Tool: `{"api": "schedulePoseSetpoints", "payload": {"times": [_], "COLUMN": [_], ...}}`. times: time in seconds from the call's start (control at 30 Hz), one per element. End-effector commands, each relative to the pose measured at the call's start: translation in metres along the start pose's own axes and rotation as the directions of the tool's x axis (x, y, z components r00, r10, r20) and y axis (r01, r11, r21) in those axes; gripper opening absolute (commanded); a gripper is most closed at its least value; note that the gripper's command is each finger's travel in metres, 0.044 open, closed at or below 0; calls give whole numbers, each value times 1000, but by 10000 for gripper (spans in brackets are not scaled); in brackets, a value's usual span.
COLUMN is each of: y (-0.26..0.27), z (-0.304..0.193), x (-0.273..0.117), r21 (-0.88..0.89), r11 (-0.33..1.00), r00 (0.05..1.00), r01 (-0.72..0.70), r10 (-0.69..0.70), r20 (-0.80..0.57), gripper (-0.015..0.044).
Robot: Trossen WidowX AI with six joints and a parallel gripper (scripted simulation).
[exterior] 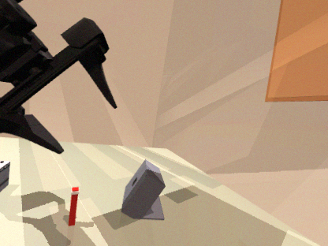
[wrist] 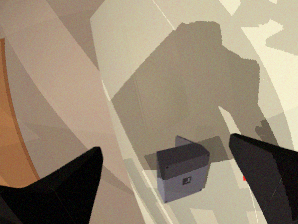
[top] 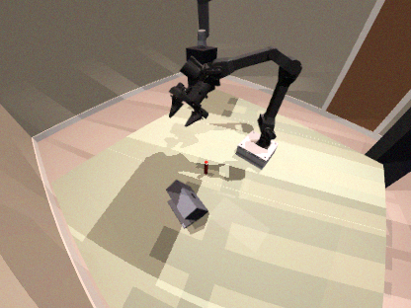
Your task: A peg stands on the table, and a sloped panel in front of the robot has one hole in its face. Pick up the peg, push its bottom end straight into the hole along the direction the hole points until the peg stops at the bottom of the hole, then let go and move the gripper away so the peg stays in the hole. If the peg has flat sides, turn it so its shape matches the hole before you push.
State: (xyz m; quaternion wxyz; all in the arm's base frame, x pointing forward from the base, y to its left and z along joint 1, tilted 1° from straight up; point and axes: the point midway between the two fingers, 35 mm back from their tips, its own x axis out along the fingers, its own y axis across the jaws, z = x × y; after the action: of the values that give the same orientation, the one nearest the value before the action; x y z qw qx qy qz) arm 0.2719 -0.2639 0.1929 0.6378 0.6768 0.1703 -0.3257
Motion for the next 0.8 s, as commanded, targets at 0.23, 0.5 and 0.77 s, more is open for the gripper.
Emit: {"api": "schedulePoseSetpoints", "payload": {"times": [0.23, 0.5, 0.77], "y": [-13, -25, -38], "z": [-18, -35, -51], "x": [22, 36, 47], "r21": [-269, -472, -661], "r11": [956, 862, 721], "r00": [991, 970, 939], "r01": [119, 182, 210], "r10": [-132, -235, -338], "r20": [-33, -55, -70], "gripper": [440, 440, 440]}}
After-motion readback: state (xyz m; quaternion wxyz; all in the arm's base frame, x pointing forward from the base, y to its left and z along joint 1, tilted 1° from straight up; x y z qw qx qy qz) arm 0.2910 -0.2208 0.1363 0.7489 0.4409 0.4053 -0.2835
